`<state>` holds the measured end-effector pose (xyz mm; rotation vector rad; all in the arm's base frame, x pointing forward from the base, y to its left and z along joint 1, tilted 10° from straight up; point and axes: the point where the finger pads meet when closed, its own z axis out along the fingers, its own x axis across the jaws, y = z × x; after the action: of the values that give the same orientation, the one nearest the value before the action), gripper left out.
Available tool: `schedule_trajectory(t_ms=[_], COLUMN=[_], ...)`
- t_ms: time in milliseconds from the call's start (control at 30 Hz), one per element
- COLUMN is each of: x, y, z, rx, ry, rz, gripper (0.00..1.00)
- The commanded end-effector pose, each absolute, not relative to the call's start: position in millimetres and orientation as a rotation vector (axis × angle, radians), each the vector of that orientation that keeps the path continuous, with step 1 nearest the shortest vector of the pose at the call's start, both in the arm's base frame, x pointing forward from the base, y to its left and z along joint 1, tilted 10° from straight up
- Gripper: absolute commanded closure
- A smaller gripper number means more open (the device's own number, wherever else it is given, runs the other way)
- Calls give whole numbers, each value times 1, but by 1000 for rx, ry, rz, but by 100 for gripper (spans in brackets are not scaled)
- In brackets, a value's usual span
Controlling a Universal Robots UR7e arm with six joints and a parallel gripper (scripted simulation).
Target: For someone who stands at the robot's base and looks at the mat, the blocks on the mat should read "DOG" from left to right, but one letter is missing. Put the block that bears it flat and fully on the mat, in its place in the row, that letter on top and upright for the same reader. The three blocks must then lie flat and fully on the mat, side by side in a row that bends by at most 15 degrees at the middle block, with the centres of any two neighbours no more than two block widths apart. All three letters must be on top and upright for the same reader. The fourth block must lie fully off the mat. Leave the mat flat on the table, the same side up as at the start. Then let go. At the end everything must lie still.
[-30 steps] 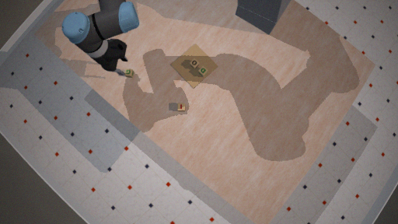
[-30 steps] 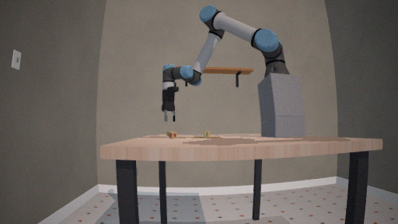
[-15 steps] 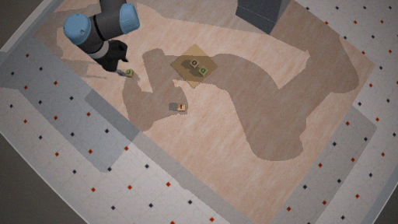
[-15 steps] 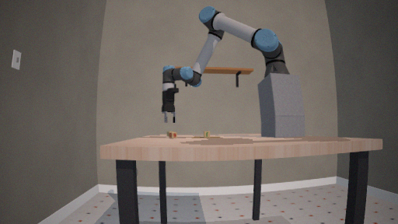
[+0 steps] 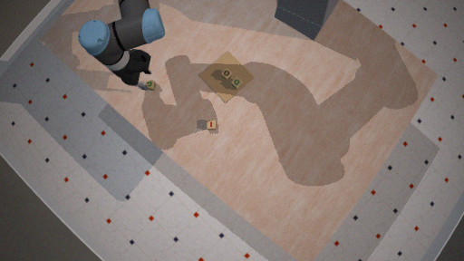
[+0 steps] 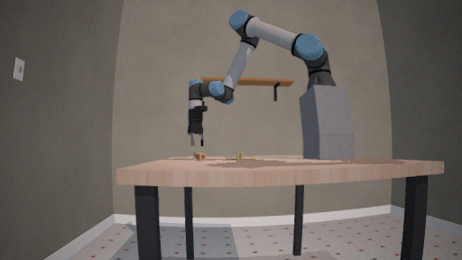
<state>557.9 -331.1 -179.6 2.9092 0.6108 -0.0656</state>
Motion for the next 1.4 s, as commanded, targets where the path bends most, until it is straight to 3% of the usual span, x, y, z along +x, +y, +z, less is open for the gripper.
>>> schedule_trajectory(t_ms=[0, 1367], x=[558, 558], y=[-333, -336], z=[-185, -204], rx=[2908, 2908], ry=[611, 611], rz=[-64, -64], gripper=[0, 0])
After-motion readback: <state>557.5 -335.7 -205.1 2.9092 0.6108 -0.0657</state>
